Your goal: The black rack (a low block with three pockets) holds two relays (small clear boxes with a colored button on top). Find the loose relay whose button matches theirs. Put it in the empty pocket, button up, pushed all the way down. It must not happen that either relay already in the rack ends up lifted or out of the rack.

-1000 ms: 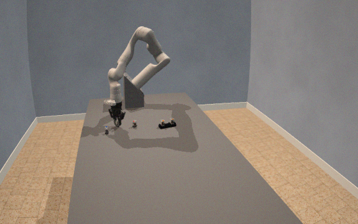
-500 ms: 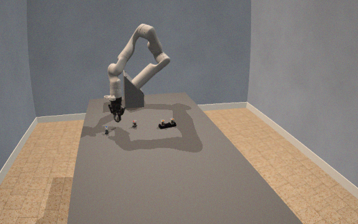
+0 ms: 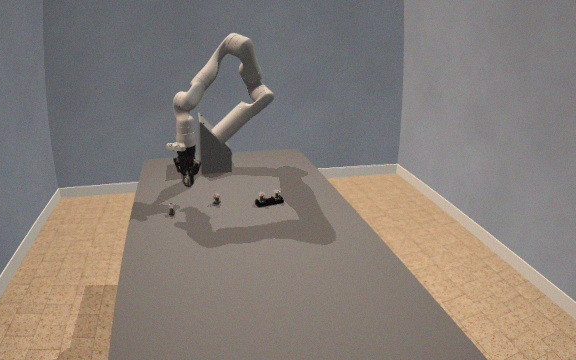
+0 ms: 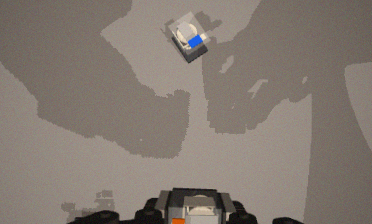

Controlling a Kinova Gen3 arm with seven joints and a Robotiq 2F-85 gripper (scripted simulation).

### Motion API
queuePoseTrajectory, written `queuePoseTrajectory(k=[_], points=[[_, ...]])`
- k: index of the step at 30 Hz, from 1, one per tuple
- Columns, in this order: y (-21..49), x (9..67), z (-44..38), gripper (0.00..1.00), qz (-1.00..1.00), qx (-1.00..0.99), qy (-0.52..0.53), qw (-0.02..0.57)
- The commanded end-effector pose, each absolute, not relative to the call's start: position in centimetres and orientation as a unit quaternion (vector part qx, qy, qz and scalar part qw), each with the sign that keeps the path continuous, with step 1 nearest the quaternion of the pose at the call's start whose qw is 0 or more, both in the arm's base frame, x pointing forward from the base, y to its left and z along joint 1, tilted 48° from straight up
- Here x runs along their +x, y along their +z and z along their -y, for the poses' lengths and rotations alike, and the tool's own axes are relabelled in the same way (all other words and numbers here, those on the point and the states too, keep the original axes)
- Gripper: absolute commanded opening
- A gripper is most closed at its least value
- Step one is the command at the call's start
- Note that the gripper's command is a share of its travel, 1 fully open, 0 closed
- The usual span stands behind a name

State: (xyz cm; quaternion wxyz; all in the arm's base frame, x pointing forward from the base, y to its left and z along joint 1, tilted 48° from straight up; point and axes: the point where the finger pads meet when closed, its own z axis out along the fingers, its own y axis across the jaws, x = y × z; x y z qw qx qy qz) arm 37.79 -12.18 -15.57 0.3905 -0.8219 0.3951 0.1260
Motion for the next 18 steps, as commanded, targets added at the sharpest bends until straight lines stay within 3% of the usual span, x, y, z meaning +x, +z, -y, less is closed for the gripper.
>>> queuePoseTrajectory(k=[1,18], points=[[-15.1,37.9,12.9,0.00,-0.397,-0.823,0.122,0.389],[-12.3,39.8,11.8,0.00,-0.399,-0.822,0.118,0.389]])
